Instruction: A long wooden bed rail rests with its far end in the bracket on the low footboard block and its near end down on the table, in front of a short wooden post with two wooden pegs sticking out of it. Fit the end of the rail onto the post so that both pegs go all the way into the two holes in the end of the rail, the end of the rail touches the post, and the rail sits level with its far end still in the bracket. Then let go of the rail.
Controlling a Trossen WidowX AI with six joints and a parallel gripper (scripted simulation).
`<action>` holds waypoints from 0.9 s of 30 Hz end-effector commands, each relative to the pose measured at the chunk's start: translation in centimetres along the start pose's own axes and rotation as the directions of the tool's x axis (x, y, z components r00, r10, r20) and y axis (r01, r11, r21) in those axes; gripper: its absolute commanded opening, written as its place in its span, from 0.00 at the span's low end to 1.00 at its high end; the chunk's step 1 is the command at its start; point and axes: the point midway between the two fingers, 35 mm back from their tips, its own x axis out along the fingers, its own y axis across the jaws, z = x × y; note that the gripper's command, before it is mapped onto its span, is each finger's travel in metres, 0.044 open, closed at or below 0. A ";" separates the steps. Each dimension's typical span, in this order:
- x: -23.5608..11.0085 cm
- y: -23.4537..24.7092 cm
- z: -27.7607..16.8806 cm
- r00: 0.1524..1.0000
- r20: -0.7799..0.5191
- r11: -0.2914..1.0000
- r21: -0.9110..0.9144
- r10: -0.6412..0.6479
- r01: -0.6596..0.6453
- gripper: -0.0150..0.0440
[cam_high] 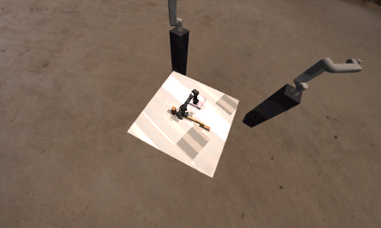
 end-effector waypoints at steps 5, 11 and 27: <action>0.0 -0.1 -0.3 1.000 -0.001 1.000 -0.003 -0.003 0.003 0.25; 0.0 -0.1 -0.5 1.000 -0.001 1.000 -0.003 -0.003 0.003 0.25; -0.1 -0.1 -1.0 1.000 -0.001 1.000 -0.003 -0.003 0.003 0.25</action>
